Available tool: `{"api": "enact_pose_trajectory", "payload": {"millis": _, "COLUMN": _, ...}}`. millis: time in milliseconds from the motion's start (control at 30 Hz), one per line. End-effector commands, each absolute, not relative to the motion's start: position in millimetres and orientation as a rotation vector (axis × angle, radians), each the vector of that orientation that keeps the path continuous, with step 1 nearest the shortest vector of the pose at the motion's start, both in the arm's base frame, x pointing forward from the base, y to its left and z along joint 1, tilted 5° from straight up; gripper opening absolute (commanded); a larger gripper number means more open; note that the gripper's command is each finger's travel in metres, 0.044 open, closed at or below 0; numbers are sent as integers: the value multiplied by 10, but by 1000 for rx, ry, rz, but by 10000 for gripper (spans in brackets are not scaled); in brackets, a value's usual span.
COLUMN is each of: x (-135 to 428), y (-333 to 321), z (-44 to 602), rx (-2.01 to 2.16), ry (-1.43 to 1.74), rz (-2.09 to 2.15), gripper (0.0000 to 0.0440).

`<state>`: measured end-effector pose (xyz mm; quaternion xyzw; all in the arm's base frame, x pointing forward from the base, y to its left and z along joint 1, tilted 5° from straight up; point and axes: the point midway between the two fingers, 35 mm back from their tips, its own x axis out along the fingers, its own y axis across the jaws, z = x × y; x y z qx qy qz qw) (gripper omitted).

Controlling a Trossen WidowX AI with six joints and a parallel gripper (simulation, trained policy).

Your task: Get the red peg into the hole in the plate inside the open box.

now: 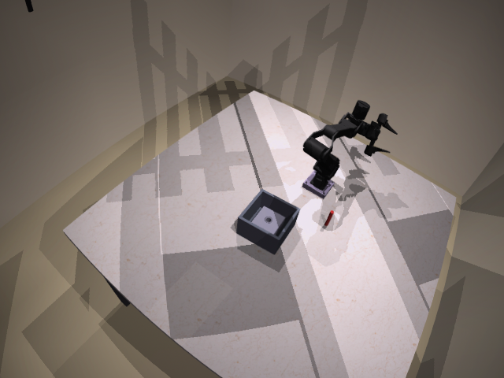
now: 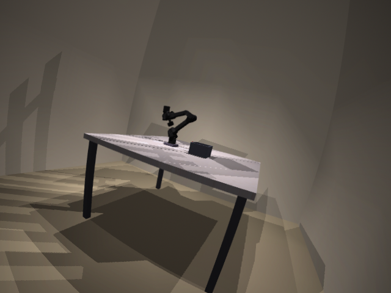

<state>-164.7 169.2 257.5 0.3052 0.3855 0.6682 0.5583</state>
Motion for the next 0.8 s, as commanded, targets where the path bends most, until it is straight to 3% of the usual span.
{"api": "enact_pose_trajectory", "payload": {"millis": 0, "x": -1631, "y": 1712, "z": 2609, "rx": 731, "ry": 910, "rz": 1569, "gripper": 423}}
{"api": "enact_pose_trajectory", "payload": {"millis": 33, "x": -1614, "y": 1737, "z": 2640, "rx": 740, "ry": 908, "rz": 1561, "gripper": 440}}
{"api": "enact_pose_trajectory", "payload": {"millis": 767, "x": -480, "y": 2761, "z": 2995, "rx": 570, "ry": 621, "rz": 1238, "gripper": 440}}
